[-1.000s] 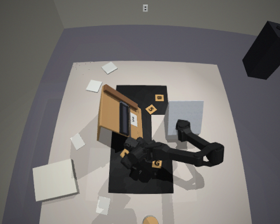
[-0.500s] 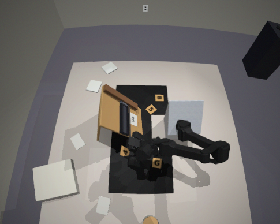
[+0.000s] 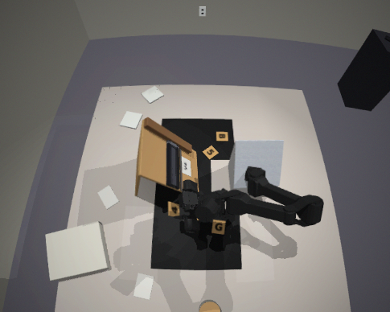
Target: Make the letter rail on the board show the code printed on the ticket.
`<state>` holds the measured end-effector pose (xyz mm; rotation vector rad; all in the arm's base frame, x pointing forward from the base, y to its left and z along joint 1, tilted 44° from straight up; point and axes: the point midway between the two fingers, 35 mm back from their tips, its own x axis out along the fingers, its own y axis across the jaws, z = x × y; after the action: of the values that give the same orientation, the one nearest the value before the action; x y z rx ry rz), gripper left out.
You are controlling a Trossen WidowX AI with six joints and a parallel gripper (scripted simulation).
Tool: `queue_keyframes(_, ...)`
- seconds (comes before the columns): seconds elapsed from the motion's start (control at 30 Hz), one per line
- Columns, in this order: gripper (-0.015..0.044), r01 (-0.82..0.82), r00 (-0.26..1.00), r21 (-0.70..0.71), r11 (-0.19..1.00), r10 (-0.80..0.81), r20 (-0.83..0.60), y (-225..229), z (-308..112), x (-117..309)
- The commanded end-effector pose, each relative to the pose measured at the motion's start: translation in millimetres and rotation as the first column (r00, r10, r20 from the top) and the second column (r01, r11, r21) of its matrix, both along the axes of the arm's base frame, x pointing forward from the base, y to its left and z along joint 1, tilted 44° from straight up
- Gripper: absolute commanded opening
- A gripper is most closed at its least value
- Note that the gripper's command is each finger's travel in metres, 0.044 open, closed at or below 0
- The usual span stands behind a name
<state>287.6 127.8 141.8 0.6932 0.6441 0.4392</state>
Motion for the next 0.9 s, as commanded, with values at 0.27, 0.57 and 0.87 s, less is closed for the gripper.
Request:
queue_keyframes(0.27,0.0,0.002,1.0,-0.006,1.0,-0.002,0.006,-2.8,-3.8,1.3)
queue_keyframes(0.57,0.0,0.002,1.0,-0.007,1.0,-0.002,0.006,-5.9,-7.3,1.9)
queue_keyframes(0.87,0.0,0.002,1.0,-0.007,1.0,-0.002,0.006,-9.1,-10.6,2.3)
